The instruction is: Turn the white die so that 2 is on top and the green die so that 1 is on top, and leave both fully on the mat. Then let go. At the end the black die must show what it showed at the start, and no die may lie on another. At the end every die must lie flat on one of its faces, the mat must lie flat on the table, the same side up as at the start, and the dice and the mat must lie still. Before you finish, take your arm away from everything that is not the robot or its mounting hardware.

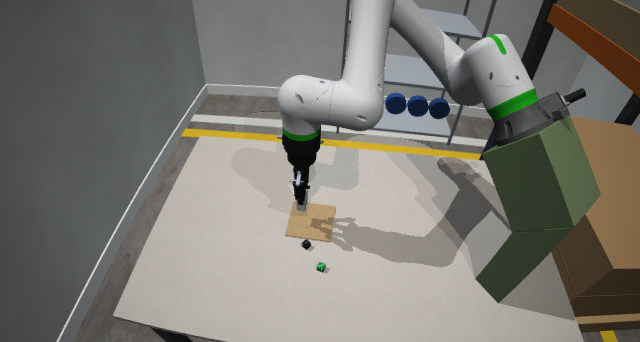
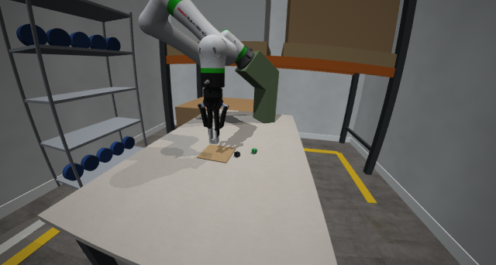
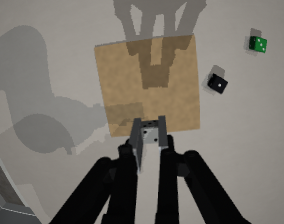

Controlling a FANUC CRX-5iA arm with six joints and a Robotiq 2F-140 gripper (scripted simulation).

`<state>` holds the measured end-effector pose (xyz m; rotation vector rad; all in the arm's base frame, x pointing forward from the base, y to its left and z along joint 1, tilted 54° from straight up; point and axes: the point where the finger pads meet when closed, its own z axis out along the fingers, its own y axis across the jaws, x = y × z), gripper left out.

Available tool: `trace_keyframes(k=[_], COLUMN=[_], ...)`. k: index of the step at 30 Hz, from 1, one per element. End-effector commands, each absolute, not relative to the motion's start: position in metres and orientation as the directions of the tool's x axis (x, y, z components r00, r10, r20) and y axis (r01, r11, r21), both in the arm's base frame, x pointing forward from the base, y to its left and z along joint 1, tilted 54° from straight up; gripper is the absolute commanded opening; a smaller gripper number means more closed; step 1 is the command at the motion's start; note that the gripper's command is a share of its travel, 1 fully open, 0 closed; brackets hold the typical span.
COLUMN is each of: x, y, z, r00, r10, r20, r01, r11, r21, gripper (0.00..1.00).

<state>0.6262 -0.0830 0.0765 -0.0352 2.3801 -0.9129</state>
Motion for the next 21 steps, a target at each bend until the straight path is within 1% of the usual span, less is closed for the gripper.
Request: trace_keyframes(k=[1, 12, 21], x=[0.639, 0.656, 0.658], y=[-0.096, -0.115, -0.117], z=[0.064, 0.045, 0.043], r00=[-0.828, -0.828, -0.828], r10=[-0.225, -0.225, -0.225], r20=[-0.514, -0.514, -0.514], r01=[0.177, 0.177, 0.177], r11=[0.765, 0.765, 0.765], r21=[-0.619, -0.619, -0.619], gripper=[0.09, 0.09, 0.09])
